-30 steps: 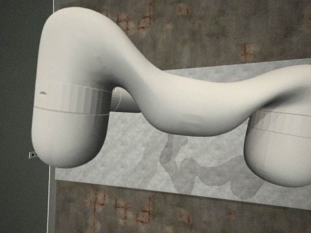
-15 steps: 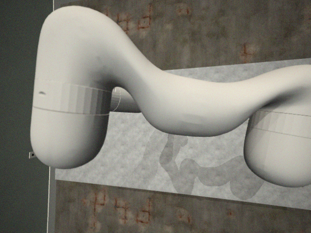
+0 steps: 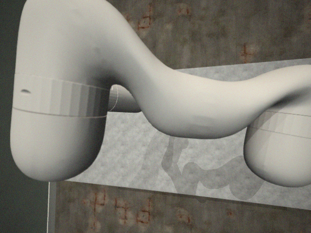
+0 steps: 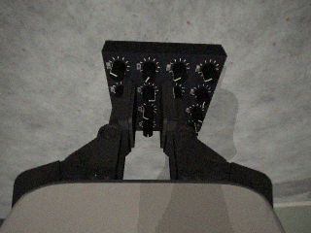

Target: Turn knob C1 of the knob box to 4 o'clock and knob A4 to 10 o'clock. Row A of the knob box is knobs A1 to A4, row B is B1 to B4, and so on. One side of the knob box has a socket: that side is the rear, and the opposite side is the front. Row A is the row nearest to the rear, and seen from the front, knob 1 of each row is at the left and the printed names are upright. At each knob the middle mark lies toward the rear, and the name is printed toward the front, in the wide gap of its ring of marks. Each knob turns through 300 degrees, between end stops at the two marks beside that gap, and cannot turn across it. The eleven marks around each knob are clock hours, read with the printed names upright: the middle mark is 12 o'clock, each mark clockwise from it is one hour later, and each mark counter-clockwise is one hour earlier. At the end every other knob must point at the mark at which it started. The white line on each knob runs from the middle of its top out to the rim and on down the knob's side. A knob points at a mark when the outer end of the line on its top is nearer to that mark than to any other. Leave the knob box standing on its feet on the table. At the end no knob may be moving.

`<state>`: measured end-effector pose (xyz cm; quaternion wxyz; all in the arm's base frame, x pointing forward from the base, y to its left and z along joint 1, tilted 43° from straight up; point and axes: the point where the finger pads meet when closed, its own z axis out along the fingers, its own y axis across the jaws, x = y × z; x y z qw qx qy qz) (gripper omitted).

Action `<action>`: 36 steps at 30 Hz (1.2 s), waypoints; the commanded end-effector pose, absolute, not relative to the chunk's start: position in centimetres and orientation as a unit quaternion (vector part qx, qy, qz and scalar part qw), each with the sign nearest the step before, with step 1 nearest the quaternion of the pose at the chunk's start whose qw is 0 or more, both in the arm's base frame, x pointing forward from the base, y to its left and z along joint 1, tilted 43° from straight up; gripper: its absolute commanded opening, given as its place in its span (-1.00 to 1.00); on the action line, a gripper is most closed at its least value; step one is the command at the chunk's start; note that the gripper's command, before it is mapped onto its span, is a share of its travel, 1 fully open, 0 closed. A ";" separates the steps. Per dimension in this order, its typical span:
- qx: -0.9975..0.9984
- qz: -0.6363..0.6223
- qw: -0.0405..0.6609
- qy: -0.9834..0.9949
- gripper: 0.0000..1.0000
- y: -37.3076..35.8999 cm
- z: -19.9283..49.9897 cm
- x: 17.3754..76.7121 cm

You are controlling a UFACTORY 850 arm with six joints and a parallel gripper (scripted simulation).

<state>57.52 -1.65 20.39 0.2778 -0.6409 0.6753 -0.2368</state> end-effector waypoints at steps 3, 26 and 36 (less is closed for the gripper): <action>-0.641 -0.237 0.278 0.675 -0.61 -1.7 20.8 57.2; -0.641 -0.237 0.278 0.675 1.00 -1.8 22.3 55.8; -0.641 -0.237 0.278 0.675 1.00 -2.0 27.5 51.0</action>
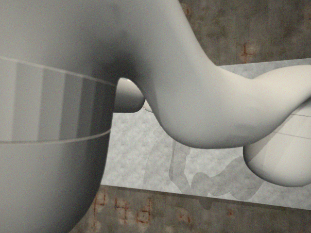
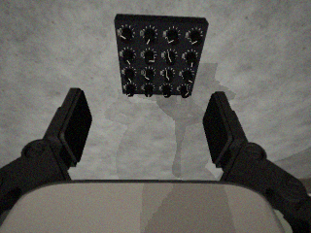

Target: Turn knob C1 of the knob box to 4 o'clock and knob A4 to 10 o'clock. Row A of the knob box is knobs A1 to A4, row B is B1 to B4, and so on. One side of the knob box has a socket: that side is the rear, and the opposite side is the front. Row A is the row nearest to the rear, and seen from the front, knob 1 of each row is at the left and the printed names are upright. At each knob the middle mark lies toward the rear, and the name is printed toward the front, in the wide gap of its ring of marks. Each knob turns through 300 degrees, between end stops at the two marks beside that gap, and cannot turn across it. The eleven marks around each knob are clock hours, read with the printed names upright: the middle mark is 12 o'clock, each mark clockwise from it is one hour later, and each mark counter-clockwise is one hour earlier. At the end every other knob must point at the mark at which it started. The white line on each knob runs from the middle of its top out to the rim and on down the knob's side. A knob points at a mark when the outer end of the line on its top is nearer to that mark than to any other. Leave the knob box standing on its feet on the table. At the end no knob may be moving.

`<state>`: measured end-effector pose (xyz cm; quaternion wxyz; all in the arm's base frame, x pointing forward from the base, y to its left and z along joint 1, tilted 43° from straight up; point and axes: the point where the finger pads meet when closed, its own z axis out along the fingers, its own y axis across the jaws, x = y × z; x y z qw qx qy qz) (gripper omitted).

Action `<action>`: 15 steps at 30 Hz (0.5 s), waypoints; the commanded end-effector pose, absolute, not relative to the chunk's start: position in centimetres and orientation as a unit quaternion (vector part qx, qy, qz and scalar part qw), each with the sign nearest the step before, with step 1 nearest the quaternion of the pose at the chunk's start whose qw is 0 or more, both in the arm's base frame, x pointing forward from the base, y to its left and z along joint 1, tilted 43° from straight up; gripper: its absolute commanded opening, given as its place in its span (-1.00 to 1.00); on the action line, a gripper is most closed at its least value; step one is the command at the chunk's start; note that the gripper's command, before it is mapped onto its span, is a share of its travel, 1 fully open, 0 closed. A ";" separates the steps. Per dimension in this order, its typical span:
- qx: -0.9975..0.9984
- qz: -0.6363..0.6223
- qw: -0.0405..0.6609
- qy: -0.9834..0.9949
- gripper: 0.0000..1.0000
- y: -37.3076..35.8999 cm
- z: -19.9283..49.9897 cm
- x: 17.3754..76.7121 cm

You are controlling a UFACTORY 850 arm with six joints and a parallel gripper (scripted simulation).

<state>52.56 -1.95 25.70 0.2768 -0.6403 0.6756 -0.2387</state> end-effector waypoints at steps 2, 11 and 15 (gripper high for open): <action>-0.641 -0.237 0.278 0.675 1.00 -2.0 28.2 50.4; -0.641 -0.237 0.278 0.675 1.00 -2.1 29.1 49.5; -0.641 -0.237 0.278 0.675 1.00 -2.1 29.1 49.5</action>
